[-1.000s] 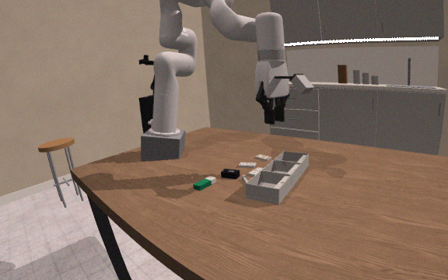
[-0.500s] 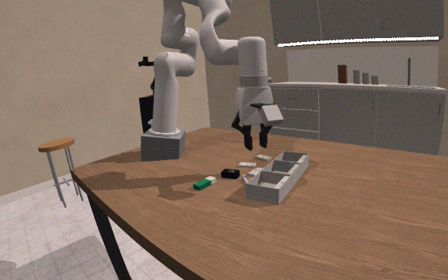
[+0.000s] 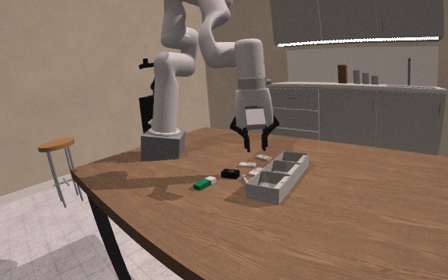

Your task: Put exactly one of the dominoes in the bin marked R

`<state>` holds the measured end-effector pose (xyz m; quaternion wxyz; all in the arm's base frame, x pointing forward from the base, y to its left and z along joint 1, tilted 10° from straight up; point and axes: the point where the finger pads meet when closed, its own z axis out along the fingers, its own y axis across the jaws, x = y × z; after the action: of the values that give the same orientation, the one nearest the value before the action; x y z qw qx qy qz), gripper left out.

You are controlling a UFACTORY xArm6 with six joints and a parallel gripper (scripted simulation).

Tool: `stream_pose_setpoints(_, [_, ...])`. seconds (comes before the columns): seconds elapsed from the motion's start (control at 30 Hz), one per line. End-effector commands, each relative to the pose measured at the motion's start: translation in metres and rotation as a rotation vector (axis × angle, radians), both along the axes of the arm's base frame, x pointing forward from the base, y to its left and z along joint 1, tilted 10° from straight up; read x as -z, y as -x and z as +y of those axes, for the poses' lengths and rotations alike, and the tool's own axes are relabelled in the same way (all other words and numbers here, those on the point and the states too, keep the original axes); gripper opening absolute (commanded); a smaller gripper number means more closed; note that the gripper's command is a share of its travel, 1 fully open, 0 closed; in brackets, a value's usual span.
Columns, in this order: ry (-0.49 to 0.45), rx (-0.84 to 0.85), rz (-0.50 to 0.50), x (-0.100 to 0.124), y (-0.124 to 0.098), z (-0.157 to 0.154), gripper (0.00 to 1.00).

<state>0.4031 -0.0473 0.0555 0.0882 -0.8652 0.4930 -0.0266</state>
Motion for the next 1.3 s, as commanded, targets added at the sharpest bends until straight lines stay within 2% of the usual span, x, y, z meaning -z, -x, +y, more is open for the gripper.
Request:
stream_pose_setpoints(0.0, [-0.014, 0.156, 0.012, -0.0011, -0.0011, -0.0002, 0.41])
stream_pose_setpoints(0.17, [-0.025, 0.228, 0.017, -0.0010, -0.0011, -0.0002, 0.41])
stream_pose_setpoints(0.2, [-0.036, 0.299, 0.023, -0.0011, -0.0011, -0.0002, 0.41])
stream_pose_setpoints(0.67, [-0.068, 0.620, 0.055, -0.0011, -0.0012, -0.0001, 0.41])
stream_pose_setpoints(0.73, [-0.068, 0.620, 0.055, -0.0011, -0.0012, -0.0001, 0.41])
stream_pose_setpoints(0.77, [-0.065, 0.687, 0.065, -0.0011, -0.0012, -0.0002, 0.41])
stream_pose_setpoints(1.27, [-0.064, 0.696, 0.066, -0.0011, -0.0012, -0.0002, 0.41])
